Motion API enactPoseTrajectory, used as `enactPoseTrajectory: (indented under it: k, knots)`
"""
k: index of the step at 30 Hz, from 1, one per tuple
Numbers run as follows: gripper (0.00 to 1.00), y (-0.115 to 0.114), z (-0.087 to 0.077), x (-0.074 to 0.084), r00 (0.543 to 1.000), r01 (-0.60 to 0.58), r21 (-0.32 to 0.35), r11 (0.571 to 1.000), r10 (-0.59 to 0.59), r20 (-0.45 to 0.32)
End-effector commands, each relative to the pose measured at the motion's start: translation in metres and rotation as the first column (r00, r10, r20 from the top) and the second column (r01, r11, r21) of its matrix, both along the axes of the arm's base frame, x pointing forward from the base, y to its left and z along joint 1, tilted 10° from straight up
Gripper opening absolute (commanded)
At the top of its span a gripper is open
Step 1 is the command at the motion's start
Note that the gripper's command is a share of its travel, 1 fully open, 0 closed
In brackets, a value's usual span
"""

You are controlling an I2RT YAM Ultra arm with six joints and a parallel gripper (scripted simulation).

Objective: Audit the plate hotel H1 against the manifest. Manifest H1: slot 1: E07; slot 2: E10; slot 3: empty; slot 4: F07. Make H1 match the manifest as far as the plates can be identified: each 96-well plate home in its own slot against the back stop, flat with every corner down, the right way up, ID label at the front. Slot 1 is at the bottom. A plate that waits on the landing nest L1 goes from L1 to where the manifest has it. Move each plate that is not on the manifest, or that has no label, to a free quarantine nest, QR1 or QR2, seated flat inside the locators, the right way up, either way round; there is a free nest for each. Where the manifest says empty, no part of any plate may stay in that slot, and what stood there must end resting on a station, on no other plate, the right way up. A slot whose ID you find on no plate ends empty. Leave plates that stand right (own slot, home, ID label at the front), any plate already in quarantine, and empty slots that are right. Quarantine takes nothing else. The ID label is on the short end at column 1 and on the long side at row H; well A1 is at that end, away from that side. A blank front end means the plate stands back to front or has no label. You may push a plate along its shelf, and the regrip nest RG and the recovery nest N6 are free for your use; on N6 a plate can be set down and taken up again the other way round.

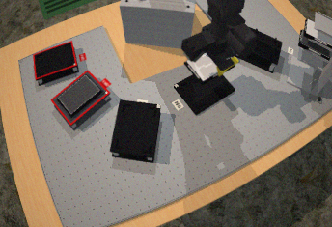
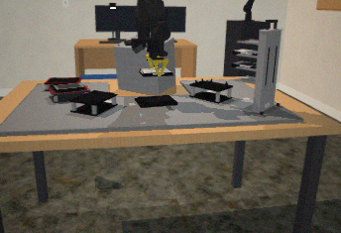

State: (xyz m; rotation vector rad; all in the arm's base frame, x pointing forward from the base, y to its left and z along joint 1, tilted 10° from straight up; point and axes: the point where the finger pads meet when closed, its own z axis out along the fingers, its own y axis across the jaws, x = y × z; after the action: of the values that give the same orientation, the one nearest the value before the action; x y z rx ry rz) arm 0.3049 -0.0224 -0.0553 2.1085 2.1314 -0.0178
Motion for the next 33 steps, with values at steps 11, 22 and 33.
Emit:
enactPoseTrajectory:
  k: [11, 22, 33]
  knots:
    - [0.86, -0.006, -0.027, 0.009, 1.0, -0.003, -0.004, 1.0, 0.003, 0.029]
    - [0.86, -0.006, -0.03, 0.033, 0.995, -0.011, -0.007, 1.0, 0.012, 0.096]
    - [0.86, -0.005, -0.038, 0.011, 0.999, -0.012, -0.005, 1.0, 0.012, 0.046]
